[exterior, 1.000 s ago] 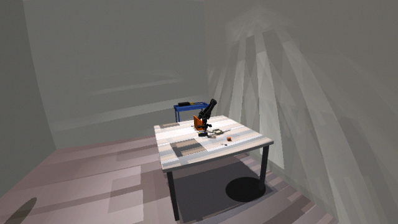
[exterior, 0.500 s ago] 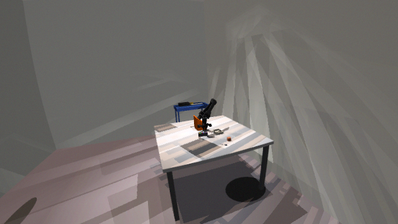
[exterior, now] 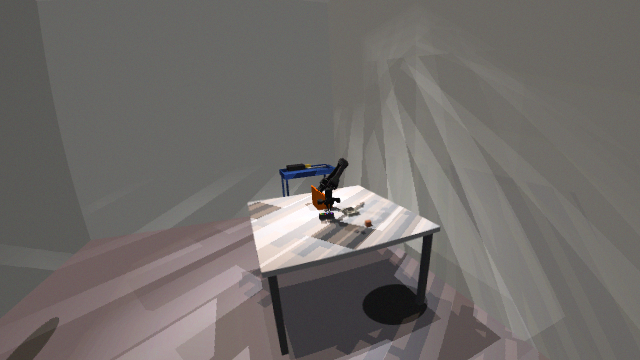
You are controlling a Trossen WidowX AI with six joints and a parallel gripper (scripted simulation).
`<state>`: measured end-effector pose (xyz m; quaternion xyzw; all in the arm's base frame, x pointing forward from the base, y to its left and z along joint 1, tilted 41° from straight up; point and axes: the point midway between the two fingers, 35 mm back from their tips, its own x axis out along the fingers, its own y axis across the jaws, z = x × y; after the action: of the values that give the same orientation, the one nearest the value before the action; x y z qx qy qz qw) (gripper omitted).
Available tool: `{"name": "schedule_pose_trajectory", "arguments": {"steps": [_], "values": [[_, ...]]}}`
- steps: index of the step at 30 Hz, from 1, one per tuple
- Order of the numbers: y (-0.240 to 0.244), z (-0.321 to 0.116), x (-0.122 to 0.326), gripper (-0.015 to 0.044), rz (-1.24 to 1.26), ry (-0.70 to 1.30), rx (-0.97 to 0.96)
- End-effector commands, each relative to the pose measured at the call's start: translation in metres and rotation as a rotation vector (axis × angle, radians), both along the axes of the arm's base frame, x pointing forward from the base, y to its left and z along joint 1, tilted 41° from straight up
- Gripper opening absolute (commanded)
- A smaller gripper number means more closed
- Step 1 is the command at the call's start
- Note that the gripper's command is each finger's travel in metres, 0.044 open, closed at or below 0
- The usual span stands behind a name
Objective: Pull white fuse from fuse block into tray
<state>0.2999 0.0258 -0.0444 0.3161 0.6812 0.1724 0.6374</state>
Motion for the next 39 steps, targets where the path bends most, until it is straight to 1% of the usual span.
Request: {"name": "schedule_pose_trajectory", "arguments": {"steps": [1, 18, 33, 36, 39], "values": [[-0.002, 0.002, 0.0, 0.0, 0.004, -0.003, -0.004], [-0.008, 0.008, 0.0, 0.0, 0.003, -0.003, -0.004], [-0.022, 0.025, -0.001, 0.0, 0.002, -0.003, -0.004], [-0.019, 0.027, 0.0, 0.0, 0.002, -0.002, -0.006], [-0.005, 0.039, 0.004, 0.0, 0.002, -0.001, -0.014]]}}
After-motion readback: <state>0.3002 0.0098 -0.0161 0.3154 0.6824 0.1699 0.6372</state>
